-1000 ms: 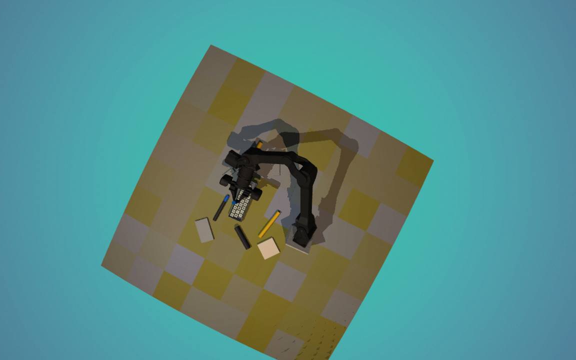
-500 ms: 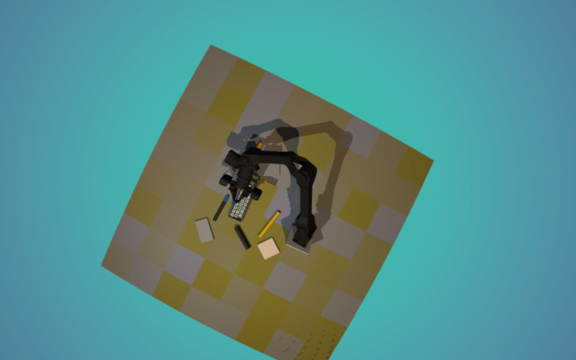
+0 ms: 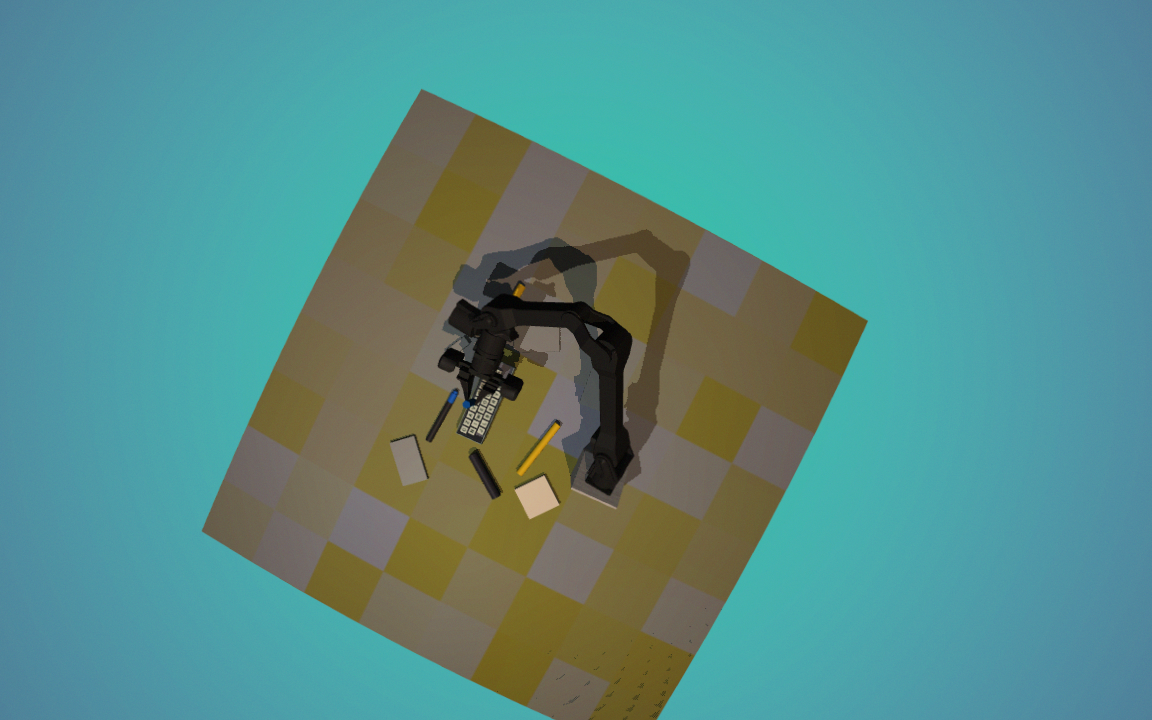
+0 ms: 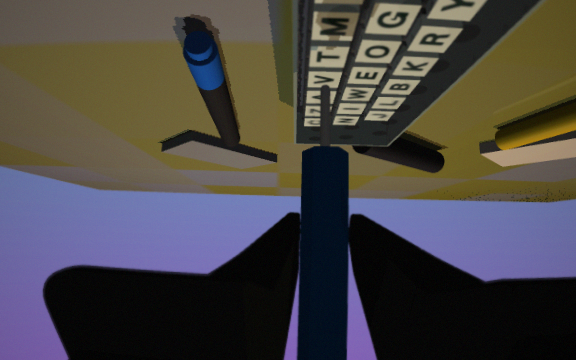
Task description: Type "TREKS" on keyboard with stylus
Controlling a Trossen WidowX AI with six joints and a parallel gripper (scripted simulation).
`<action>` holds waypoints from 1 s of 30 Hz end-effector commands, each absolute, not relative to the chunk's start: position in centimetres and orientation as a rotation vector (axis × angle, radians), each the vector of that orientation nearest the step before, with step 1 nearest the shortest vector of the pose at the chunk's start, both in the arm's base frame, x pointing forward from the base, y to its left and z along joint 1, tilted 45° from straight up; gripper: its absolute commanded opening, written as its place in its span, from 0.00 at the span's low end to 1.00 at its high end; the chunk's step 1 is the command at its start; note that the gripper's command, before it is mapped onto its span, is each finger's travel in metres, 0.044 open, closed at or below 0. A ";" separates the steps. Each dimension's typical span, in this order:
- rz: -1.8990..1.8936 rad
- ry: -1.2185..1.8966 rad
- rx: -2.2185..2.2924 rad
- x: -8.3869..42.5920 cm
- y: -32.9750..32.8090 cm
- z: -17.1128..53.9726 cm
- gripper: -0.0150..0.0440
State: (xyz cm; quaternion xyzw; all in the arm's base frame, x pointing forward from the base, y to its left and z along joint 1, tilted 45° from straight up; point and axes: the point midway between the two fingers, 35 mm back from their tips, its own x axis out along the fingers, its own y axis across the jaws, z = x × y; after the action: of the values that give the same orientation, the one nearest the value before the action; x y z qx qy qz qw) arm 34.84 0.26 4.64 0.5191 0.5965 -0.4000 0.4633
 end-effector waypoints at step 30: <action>-0.979 1.464 1.276 34.9 -0.4 4.1 0.39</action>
State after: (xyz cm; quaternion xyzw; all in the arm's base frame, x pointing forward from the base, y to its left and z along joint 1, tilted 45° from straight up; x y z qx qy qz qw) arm 34.82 -0.21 4.23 0.5193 0.5965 -0.3991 0.4639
